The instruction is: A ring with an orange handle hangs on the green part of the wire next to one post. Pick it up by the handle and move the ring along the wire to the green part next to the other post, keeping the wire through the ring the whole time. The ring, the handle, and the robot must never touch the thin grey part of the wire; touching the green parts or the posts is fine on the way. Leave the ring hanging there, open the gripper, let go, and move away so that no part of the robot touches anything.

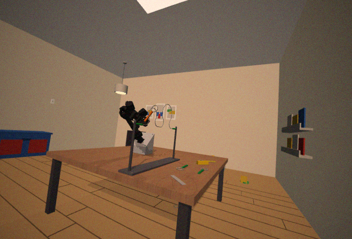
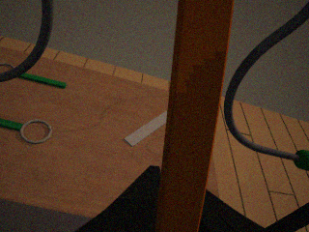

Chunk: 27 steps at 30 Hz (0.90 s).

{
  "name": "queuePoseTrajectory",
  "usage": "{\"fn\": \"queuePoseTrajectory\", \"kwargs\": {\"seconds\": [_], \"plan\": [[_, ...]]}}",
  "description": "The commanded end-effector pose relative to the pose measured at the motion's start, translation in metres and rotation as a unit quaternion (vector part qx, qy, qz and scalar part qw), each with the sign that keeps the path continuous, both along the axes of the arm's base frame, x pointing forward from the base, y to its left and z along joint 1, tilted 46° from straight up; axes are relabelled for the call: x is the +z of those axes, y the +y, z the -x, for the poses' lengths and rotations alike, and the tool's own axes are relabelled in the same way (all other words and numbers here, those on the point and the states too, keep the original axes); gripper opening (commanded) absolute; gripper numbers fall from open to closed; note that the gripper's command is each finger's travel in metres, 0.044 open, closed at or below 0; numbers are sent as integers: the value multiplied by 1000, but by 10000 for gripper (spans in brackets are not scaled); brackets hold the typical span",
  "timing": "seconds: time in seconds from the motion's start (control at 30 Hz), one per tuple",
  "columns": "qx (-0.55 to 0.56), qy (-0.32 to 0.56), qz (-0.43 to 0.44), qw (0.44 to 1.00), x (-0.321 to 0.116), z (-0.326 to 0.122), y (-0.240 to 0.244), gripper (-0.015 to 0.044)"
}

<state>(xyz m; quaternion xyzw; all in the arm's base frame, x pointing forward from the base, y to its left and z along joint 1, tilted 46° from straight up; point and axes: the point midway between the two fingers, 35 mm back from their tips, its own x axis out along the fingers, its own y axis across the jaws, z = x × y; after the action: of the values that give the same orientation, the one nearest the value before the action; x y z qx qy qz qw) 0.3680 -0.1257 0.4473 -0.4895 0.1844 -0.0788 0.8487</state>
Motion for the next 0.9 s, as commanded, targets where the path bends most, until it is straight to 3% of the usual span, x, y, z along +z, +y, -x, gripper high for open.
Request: {"fn": "queuePoseTrajectory", "kwargs": {"seconds": [0.0,0.87], "plan": [[-3,-4,36,999,4,2,-2,-150],[-9,-32,296,954,39,2,-9,-150]]}}
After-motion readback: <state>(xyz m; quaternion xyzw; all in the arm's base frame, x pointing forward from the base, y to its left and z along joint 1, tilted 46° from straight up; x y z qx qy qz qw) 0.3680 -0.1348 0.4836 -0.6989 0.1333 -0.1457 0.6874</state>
